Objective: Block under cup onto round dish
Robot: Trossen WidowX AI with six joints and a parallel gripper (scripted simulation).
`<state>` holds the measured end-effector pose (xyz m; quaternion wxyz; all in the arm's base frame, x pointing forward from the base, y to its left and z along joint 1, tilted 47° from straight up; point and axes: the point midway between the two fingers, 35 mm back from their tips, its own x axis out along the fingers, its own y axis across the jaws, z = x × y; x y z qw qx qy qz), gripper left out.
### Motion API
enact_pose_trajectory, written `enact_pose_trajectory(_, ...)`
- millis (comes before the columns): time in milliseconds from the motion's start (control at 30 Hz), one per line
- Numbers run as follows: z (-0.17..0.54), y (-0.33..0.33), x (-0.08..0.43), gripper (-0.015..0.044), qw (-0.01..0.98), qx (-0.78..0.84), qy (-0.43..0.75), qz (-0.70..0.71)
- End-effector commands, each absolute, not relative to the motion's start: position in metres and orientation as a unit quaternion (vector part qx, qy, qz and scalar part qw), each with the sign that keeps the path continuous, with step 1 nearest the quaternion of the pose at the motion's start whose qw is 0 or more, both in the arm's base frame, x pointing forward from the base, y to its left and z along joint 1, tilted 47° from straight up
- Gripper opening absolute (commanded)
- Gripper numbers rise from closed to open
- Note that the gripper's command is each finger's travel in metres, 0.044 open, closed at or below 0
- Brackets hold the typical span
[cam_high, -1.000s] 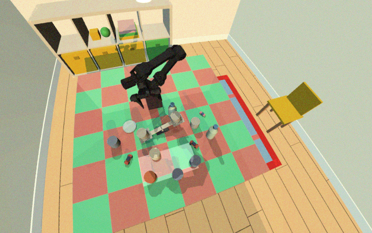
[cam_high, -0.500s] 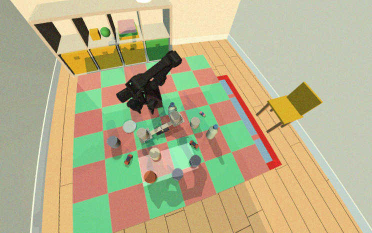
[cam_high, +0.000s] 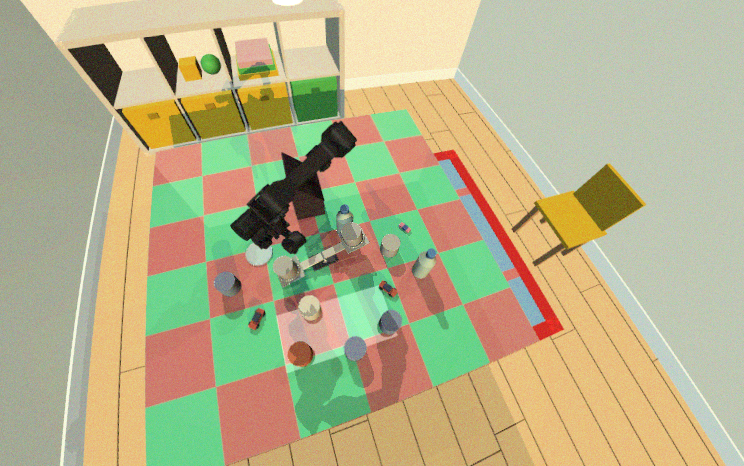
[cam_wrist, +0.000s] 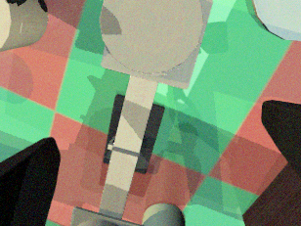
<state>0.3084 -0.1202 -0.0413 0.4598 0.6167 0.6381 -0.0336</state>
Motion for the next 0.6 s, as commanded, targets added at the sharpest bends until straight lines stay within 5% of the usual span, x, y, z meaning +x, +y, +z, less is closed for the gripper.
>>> enact_pose_trajectory(0,-0.054,-0.117,0.318,0.0440,0.423,0.623,0.654,-0.077)
enact_pose_trajectory(567,-0.091,-0.101,0.344,0.0440,0.329,0.630,0.675,-0.198)
